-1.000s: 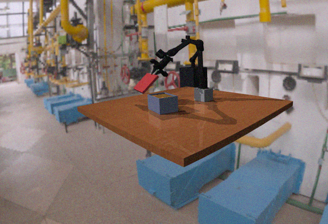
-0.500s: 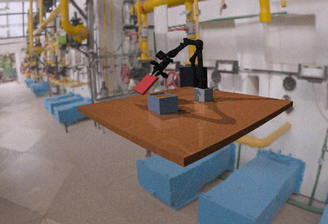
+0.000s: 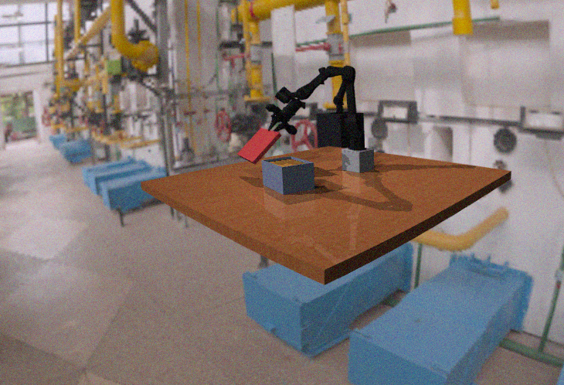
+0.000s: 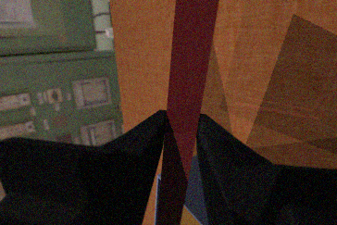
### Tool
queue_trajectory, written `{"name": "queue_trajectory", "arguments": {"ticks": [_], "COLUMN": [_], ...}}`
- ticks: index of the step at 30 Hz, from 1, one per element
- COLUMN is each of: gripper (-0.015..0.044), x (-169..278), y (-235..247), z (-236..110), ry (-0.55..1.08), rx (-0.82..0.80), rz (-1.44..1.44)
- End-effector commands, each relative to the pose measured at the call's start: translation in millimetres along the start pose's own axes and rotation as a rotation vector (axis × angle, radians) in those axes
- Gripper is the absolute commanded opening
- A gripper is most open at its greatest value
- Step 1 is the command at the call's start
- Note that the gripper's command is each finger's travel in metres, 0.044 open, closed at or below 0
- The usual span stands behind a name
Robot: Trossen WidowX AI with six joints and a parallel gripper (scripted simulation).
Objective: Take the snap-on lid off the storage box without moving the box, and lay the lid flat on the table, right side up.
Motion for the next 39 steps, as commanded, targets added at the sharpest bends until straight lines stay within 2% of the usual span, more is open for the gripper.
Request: {"name": "queue_trajectory", "arguments": {"ticks": [1,39], "gripper": [0.0000,0.0000], "x": [0,3], "y": [-1,-24], "z": [2,21], "ry": [0.002,0.002], "rx": [-0.011,-0.011], "rz": [-0.008,-0.008]}}
Point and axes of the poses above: the point midway between the two fingers, 35 mm back from their tips, its own z axis out along the fingers, its own y axis across the jaws, x = y × z, the point moved 5 cm from there along -z, back along the fingers, and after that the axes turned 6 degrees about -z, right-handed, at the moved point
